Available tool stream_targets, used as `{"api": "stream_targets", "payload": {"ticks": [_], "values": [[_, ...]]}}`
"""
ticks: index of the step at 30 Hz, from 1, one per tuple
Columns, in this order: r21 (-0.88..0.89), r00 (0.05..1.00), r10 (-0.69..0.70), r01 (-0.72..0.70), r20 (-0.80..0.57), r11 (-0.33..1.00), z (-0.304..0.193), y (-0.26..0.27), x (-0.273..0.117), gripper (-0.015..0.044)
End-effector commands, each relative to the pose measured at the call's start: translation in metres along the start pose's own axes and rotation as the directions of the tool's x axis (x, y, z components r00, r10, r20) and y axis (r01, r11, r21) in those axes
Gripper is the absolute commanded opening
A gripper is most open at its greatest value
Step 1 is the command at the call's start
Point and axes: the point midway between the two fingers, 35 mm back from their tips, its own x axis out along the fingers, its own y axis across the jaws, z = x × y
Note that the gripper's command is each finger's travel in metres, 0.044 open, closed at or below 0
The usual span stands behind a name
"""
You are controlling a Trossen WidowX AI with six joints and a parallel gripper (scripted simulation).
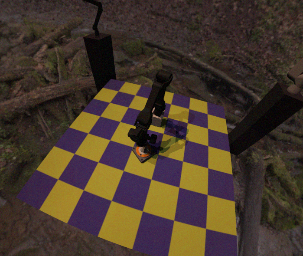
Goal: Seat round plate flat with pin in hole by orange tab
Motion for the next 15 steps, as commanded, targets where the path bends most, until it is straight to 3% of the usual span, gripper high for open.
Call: {"api": "stream_targets", "payload": {"ticks": [1,12,15], "values": [[-0.005,1.000,-0.002,0.002,-0.006,1.000,0.001,-0.003,0.002,0.0000],[-0.005,1.000,-0.003,0.003,-0.006,1.000,-0.001,-0.002,-0.039,0.0000],[0.001,1.000,0.001,-0.001,-0.007,1.000,0.000,-0.002,-0.033,0.0000]]}}
